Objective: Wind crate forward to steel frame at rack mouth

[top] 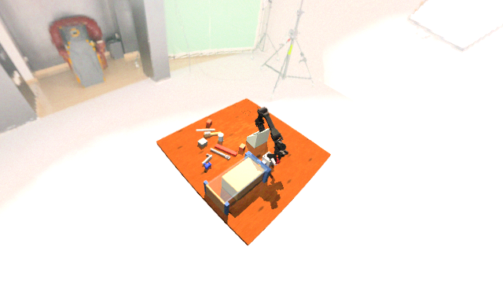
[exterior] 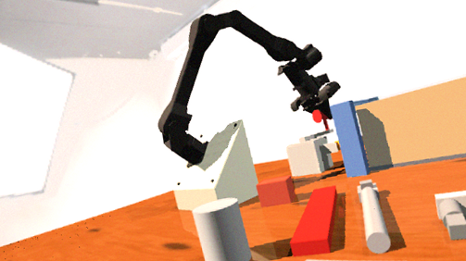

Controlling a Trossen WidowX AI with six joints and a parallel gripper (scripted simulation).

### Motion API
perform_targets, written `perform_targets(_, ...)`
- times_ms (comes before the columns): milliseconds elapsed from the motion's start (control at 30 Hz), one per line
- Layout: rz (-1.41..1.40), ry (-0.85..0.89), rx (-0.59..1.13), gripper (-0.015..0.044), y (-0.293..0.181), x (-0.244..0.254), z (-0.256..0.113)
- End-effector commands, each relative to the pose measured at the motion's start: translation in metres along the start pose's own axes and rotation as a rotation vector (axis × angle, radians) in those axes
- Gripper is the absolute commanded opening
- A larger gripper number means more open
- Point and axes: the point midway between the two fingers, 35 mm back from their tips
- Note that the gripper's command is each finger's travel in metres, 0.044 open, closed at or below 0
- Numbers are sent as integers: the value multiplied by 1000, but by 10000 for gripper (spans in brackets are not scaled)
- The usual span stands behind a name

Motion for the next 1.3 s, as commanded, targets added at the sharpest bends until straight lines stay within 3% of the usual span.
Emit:
perform_targets(0,-24,42,4,0,-1,23,-1)
perform_targets(1267,-25,45,3,0,-11,67,-12)
Point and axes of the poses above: the point midway between the two fingers, 35 mm back from their tips, its own z axis out along the fingers, its own x axis across the jaws, y = z × x, and after that the axes turned 14 degrees about -z, right-handed
